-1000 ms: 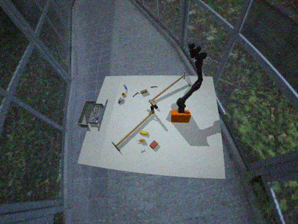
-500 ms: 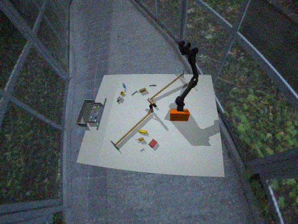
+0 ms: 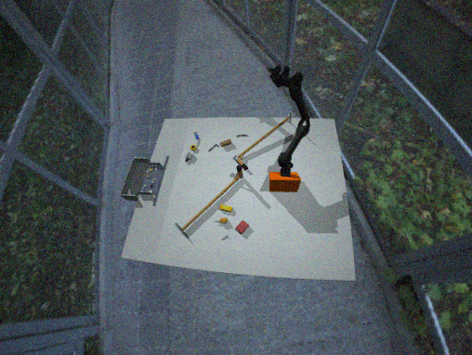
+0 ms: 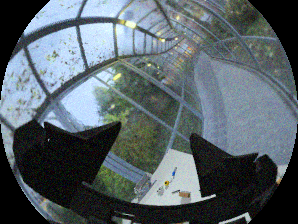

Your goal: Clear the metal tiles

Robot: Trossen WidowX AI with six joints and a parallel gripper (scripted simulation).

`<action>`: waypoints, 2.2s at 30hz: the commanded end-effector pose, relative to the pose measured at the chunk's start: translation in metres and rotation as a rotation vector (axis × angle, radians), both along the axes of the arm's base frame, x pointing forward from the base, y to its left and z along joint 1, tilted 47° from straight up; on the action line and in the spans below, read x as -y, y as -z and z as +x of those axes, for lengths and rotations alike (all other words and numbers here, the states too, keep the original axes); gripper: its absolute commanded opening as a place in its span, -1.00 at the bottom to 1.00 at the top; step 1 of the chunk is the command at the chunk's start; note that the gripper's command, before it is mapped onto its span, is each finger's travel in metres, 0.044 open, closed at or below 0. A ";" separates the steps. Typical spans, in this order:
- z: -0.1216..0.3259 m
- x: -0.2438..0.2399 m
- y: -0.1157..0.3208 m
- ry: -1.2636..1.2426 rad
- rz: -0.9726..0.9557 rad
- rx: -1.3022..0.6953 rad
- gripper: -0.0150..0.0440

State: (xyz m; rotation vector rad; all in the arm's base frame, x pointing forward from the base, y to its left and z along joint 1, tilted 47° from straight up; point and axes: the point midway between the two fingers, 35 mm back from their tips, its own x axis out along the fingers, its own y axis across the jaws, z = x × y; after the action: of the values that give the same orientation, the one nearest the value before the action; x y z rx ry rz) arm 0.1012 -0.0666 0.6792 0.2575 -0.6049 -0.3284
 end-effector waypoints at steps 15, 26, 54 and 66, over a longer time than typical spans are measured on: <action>0.088 -0.079 0.045 -0.131 -0.111 -0.209 1.00; 0.128 -0.129 0.083 -0.199 -0.184 -0.335 1.00; 0.182 -0.249 0.205 -0.337 -0.399 -0.638 1.00; 0.185 -0.292 0.264 -0.380 -0.505 -0.757 1.00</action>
State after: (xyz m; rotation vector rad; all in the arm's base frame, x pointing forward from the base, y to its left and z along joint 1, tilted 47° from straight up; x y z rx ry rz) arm 0.2862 0.2160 0.4307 -0.2129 0.0980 0.0988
